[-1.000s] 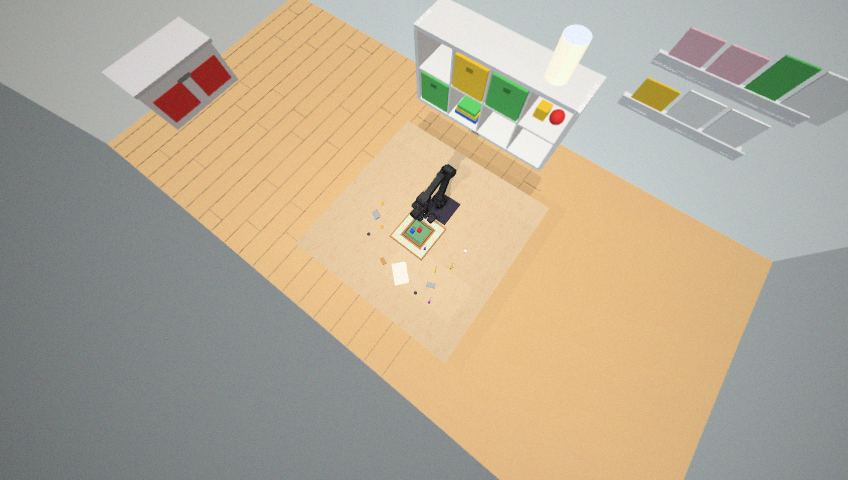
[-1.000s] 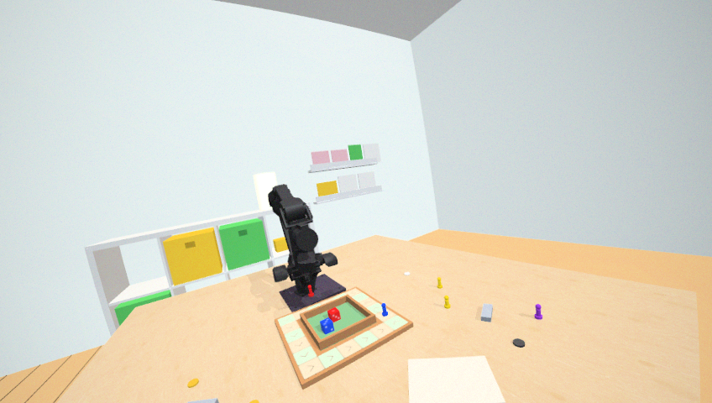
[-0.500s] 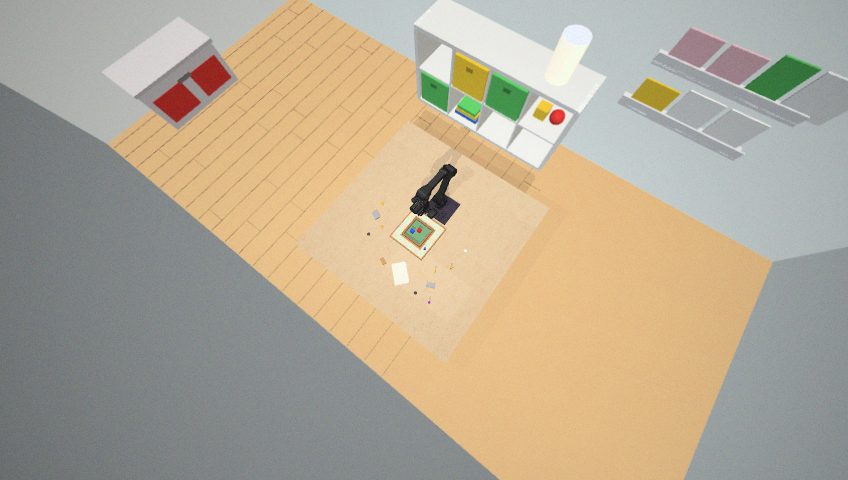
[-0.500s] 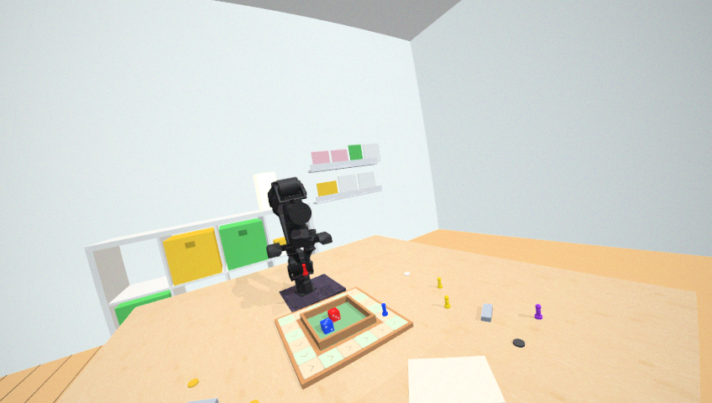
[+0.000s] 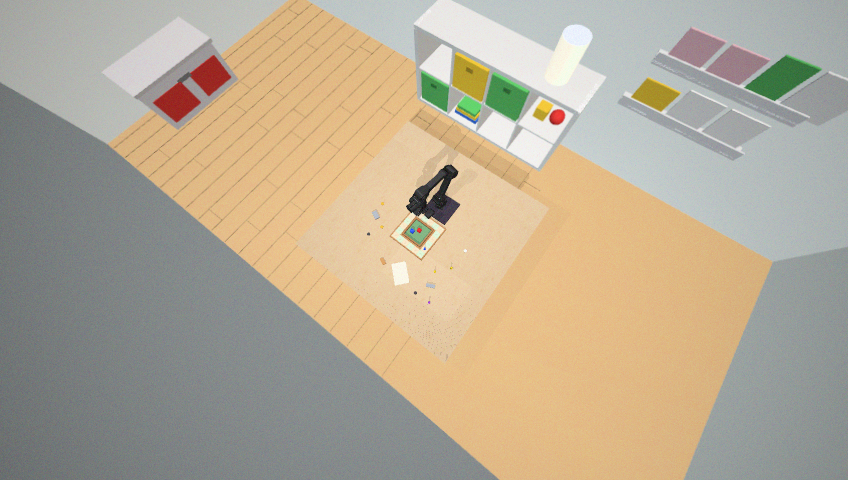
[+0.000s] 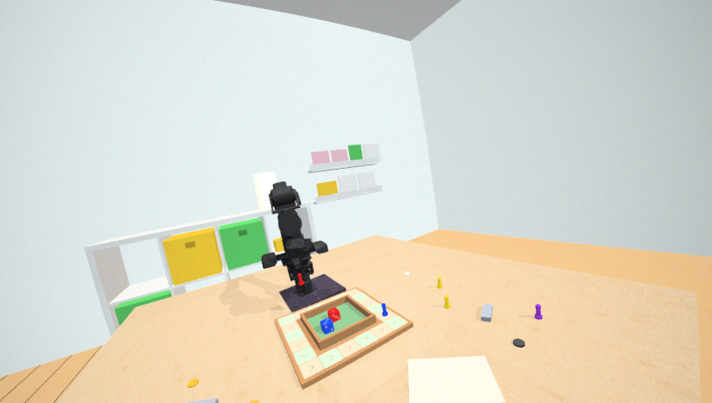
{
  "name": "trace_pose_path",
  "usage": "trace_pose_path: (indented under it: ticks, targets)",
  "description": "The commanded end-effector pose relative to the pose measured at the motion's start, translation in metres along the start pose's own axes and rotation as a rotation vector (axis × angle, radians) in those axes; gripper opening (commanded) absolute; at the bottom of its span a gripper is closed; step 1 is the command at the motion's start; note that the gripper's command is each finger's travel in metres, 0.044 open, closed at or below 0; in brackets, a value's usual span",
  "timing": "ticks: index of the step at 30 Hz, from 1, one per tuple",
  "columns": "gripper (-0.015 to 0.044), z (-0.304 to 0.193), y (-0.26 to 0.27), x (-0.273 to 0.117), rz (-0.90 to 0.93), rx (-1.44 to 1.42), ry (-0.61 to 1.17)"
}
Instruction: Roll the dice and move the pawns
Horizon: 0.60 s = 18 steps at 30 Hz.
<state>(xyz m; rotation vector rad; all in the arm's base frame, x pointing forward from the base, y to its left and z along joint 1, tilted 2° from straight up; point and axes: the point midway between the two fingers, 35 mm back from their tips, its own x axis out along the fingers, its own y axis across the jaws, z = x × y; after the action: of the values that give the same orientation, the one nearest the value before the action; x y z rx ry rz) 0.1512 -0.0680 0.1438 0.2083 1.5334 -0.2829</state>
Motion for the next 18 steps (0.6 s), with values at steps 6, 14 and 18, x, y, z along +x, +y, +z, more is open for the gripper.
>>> trace_pose_path:
  ticks: [6, 14, 18]
  targets:
    - [0.0000, -0.001, -0.019, 0.041, -0.003, -0.006, 0.010]
    - [0.0000, 0.000, -0.020, 0.051, -0.003, -0.006, 0.010]
    - [0.0000, 0.000, -0.020, 0.067, -0.003, -0.006, 0.010]
